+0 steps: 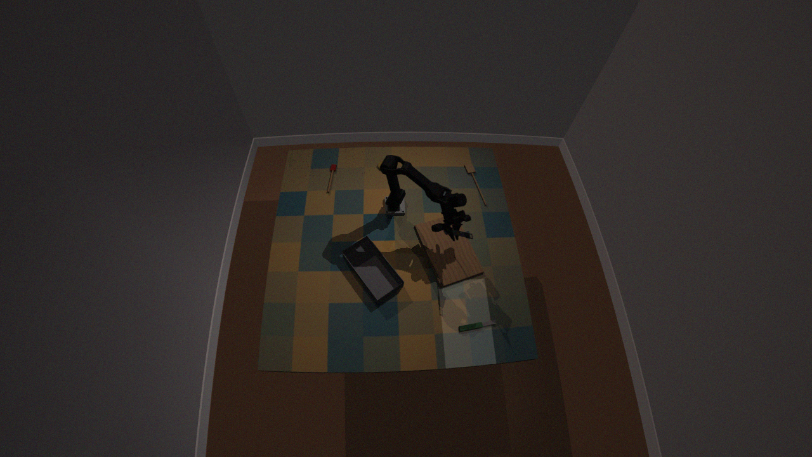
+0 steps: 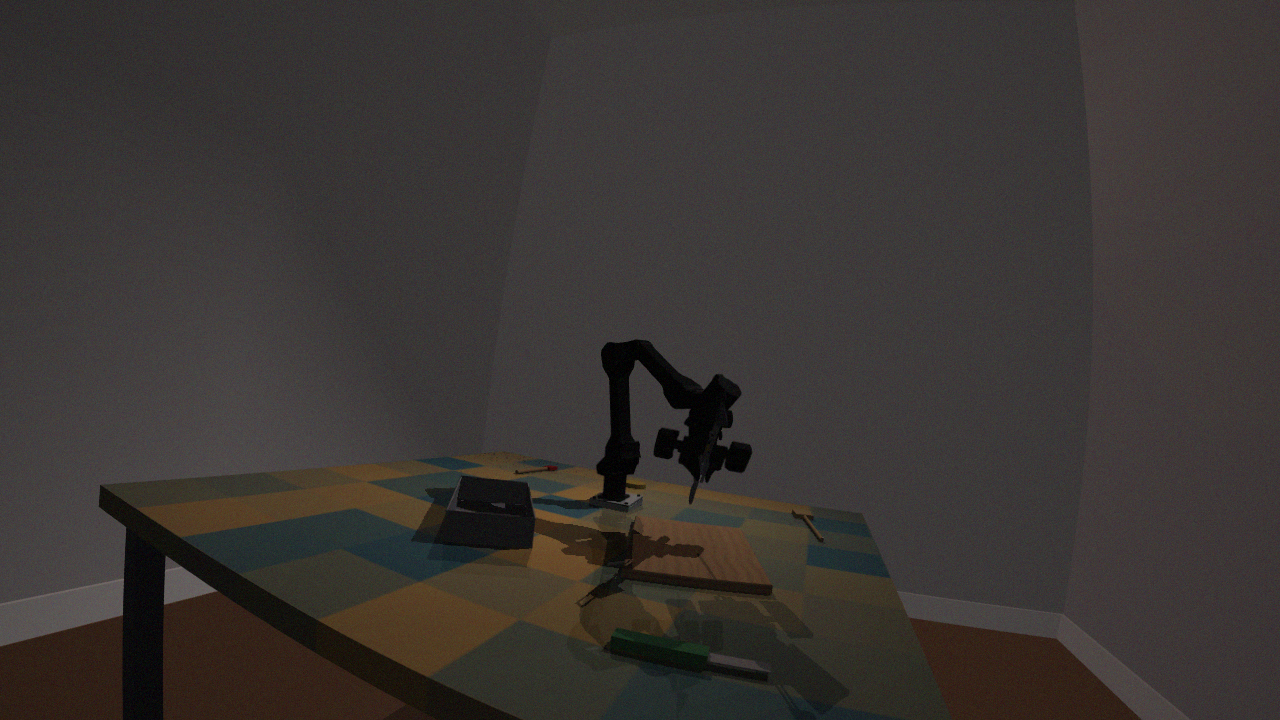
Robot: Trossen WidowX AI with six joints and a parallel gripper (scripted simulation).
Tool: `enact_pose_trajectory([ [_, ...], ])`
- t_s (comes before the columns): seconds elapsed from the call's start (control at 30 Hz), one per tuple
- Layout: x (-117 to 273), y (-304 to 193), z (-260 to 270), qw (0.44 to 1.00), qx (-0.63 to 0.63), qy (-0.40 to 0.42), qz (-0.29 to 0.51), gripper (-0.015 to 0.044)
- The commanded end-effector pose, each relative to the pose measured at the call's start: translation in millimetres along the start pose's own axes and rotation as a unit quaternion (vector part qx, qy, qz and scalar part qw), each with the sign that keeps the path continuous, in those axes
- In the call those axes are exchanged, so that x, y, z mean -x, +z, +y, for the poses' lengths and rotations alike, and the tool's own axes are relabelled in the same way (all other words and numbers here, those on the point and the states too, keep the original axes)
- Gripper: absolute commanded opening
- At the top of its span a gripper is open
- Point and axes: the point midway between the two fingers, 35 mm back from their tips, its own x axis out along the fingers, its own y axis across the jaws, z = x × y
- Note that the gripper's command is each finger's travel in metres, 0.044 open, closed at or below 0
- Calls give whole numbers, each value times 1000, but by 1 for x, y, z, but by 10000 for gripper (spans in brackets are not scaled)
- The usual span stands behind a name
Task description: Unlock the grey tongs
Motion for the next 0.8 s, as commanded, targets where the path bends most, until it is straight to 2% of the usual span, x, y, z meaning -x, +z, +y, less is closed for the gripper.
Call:
enact_pose_trajectory([
  [0.0, -3, 7, 2, 1000, -1, 5, 20, -150],
  [0.77, -15, 15, 1, 979, 8, 19, 201, -150],
])
